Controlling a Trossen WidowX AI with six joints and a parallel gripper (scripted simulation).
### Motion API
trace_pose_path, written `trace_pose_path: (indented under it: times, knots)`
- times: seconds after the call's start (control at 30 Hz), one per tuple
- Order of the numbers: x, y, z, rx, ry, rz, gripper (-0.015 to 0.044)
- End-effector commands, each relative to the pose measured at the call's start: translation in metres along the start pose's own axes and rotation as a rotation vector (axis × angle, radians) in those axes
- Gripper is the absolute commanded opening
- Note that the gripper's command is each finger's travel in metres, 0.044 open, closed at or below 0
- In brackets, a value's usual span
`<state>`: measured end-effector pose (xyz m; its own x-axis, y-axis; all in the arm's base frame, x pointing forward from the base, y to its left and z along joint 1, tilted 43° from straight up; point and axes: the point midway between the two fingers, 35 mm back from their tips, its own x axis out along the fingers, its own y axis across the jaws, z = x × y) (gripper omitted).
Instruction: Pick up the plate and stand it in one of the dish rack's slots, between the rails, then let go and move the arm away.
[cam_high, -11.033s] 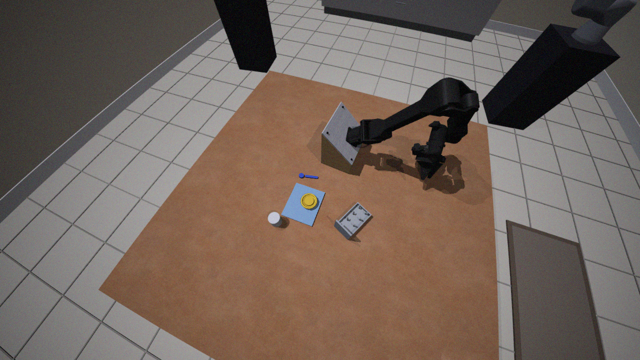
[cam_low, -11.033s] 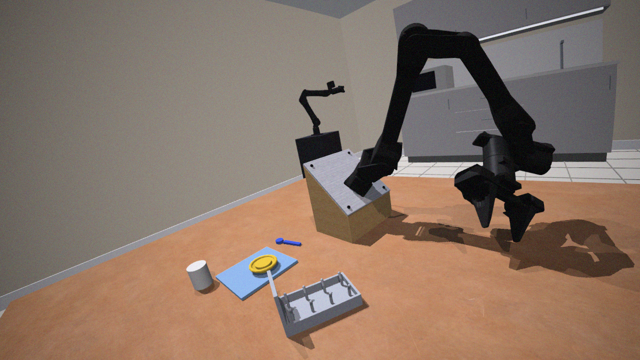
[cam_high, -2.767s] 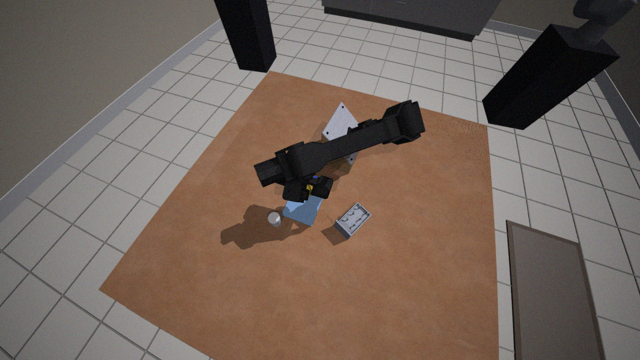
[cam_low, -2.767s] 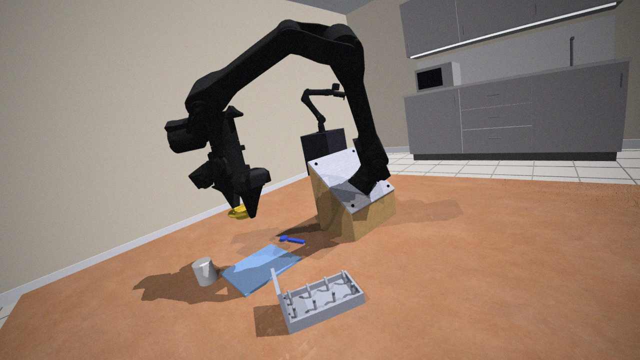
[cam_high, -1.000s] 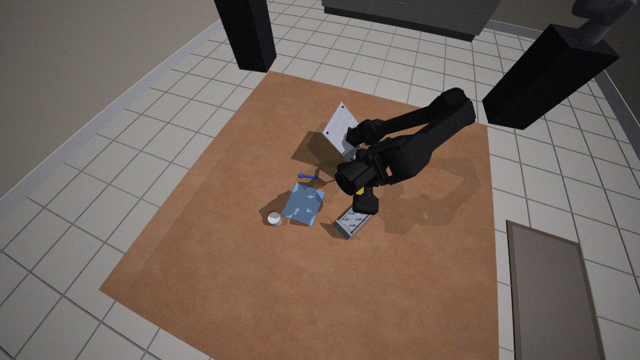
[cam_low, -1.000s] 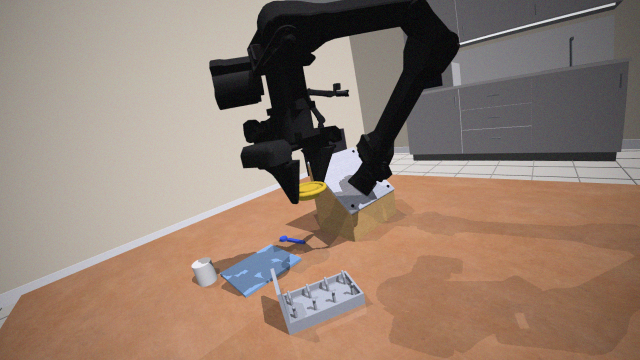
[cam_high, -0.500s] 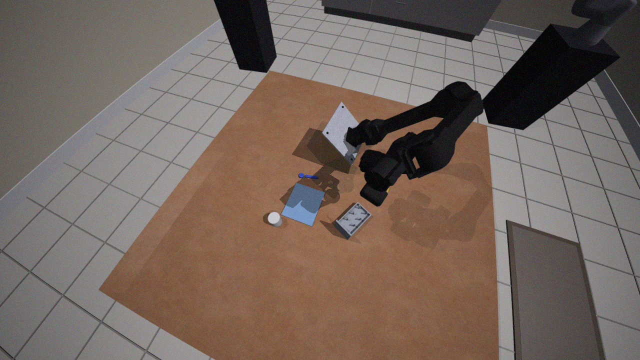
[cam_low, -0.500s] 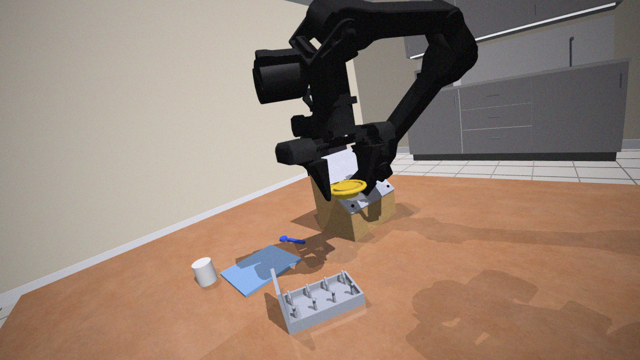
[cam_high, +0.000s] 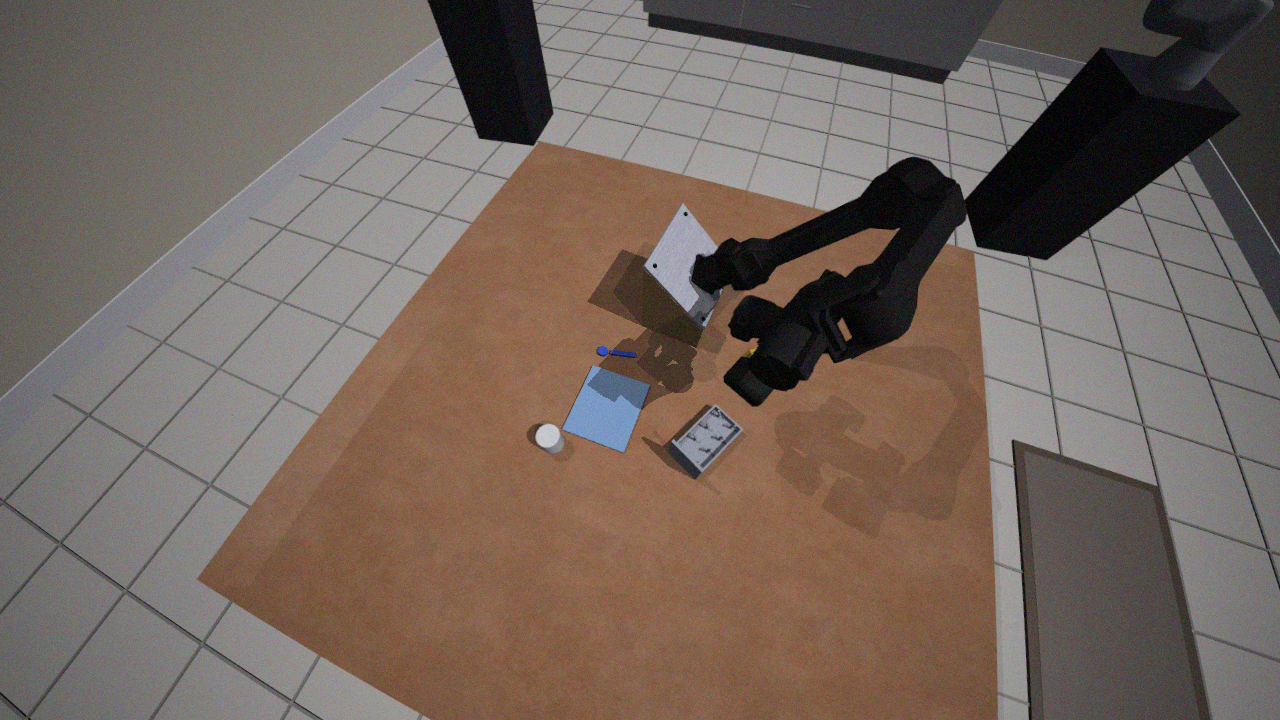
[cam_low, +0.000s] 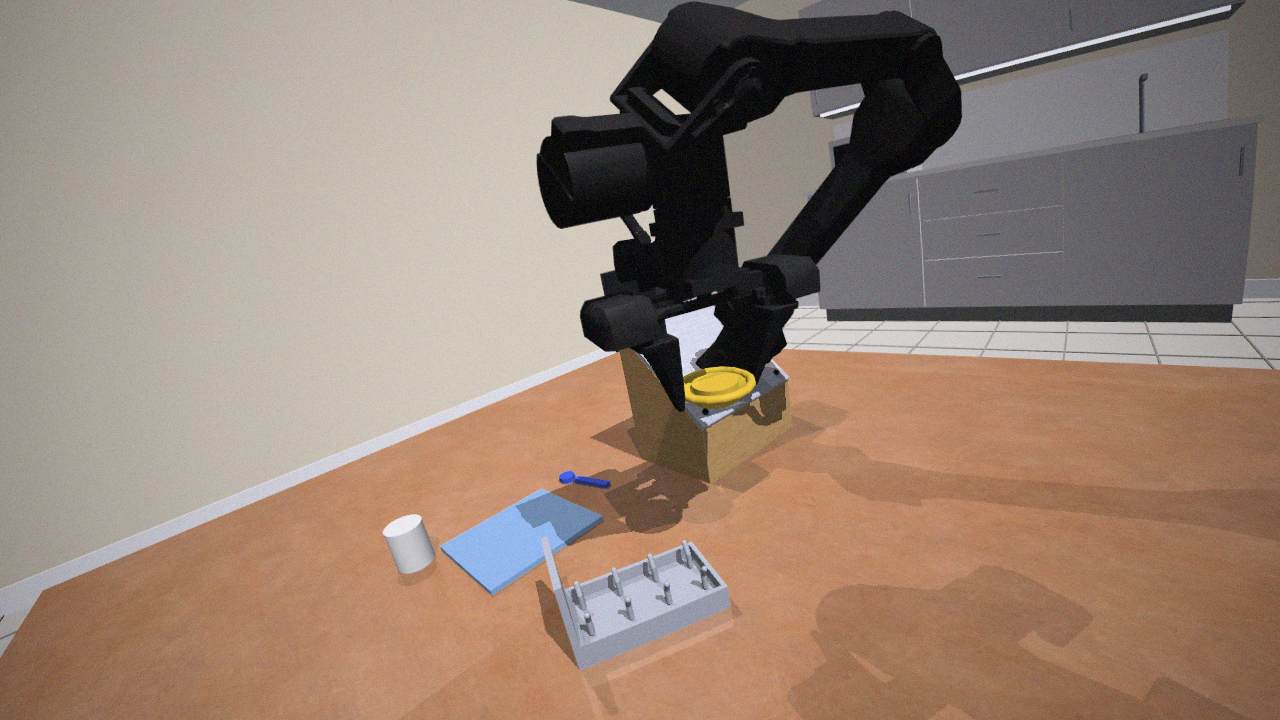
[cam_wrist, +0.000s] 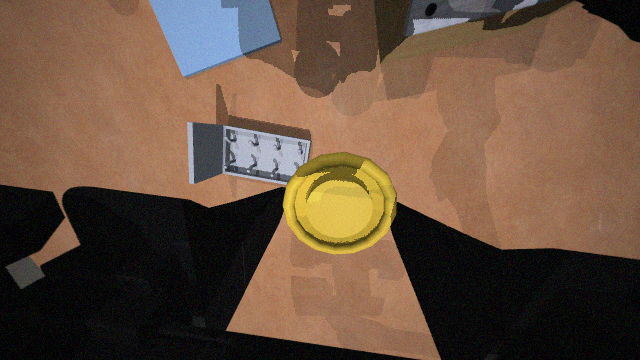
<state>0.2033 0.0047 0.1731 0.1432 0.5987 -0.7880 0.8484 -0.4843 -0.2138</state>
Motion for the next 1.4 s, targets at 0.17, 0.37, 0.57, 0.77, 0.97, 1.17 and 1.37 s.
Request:
trace_pose_path:
  times: [0.17,0.37,0.57,0.77,0.97,1.17,1.37]
  knots:
    - [0.022,-0.002,0.012,-0.094,-0.163,-0.014,0.0000]
    - [0.036,-0.001,0.020,-0.170,-0.277,-0.011,0.0000]
    - [0.049,0.002,0.030,-0.246,-0.404,0.008,0.0000]
    - [0.060,0.007,0.037,-0.325,-0.524,0.040,0.0000]
    - [0.069,0.012,0.043,-0.405,-0.636,0.084,0.0000]
    - [0.077,0.017,0.045,-0.492,-0.737,0.138,0.0000]
    - [0.084,0.022,0.045,-0.581,-0.828,0.202,0.0000]
